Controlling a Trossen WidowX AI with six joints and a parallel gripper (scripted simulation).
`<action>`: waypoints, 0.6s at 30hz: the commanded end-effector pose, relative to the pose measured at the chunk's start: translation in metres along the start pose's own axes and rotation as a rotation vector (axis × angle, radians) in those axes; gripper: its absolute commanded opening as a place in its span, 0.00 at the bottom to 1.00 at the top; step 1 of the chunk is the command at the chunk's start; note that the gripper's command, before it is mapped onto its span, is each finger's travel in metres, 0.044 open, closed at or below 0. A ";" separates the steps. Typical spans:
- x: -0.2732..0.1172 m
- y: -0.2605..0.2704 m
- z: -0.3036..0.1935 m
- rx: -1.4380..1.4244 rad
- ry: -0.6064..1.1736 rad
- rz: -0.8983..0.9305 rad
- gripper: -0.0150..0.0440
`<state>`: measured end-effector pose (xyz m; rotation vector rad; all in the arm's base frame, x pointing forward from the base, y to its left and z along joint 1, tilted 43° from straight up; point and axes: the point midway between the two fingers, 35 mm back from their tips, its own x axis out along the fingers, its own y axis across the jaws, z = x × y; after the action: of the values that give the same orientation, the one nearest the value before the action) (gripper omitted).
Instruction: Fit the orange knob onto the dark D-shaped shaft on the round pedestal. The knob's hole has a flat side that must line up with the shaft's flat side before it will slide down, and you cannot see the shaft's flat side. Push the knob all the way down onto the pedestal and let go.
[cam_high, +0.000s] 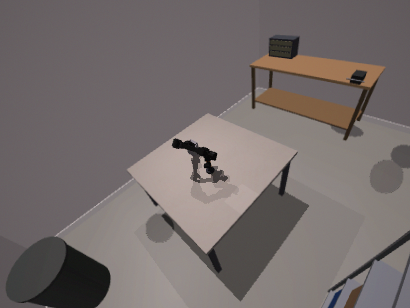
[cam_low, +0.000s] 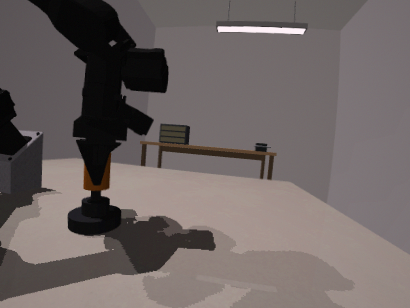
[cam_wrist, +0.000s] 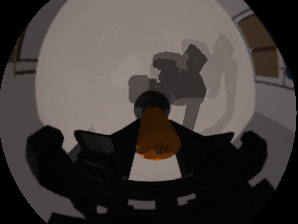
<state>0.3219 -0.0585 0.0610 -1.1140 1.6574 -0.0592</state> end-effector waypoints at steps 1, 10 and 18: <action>0.002 0.000 0.000 -0.041 0.001 -0.001 0.25; 0.004 0.000 0.000 -0.041 0.001 -0.001 0.25; 0.004 0.001 0.000 -0.041 0.001 -0.001 0.25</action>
<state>0.3213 -0.0605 0.0587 -1.1417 1.6650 -0.0280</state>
